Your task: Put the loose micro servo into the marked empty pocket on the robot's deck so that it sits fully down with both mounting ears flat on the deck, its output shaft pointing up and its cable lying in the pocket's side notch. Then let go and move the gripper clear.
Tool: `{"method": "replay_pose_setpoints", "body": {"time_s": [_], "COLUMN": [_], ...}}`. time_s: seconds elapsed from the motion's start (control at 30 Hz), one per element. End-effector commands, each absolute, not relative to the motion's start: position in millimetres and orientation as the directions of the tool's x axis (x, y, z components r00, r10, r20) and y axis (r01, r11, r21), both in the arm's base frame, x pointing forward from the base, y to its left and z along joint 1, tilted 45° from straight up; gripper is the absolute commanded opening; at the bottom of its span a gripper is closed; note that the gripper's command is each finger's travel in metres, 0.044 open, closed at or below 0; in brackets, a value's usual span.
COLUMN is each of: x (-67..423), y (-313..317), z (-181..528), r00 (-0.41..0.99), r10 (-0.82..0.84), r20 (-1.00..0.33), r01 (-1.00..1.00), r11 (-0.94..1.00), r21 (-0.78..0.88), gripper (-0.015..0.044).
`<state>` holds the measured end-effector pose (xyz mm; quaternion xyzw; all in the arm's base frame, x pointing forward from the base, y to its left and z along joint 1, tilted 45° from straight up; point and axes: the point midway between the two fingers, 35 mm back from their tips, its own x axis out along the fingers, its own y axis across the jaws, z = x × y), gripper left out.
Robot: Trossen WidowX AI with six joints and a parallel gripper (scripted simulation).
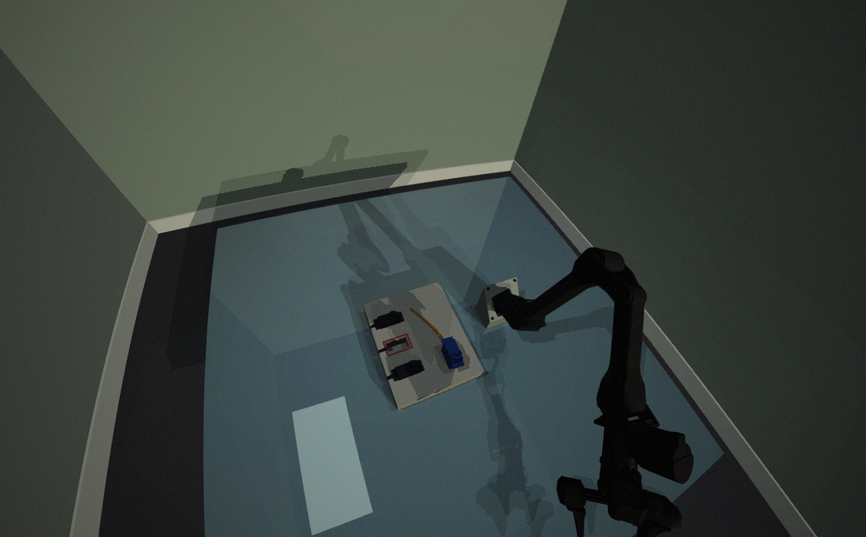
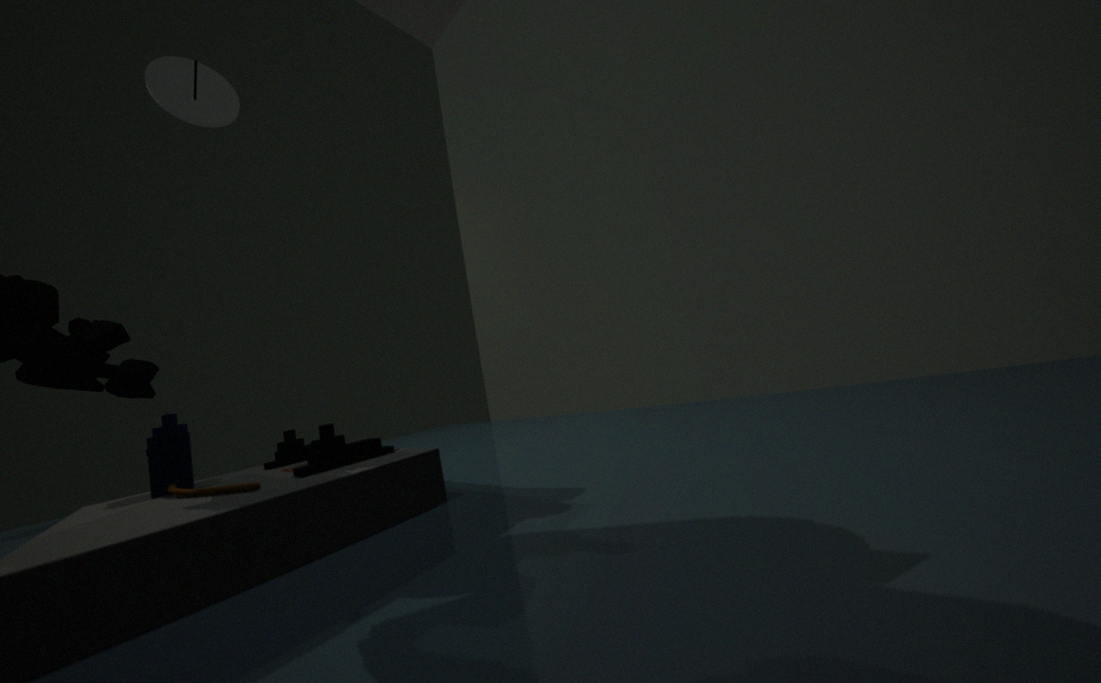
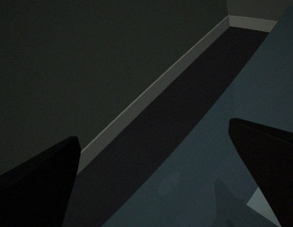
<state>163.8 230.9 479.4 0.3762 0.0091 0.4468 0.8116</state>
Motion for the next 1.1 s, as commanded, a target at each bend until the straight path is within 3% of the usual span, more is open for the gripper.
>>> {"method": "replay_pose_setpoints", "body": {"time_s": [0.0, 0.57, 1.07], "x": [179.4, 261.6, 308.5], "y": [235.6, 214.1, 158.1], "z": [460.9, 365.7, 281.4], "r00": [0.629, 0.760, 0.748], "r10": [0.736, 0.635, 0.476], "r20": [0.251, -0.137, -0.463], "r01": [-0.688, -0.421, -0.092], "r11": [0.376, 0.642, 0.764], "r21": [0.621, 0.641, 0.638], "gripper": [0.0440, 0.0440, 0.0440]}}
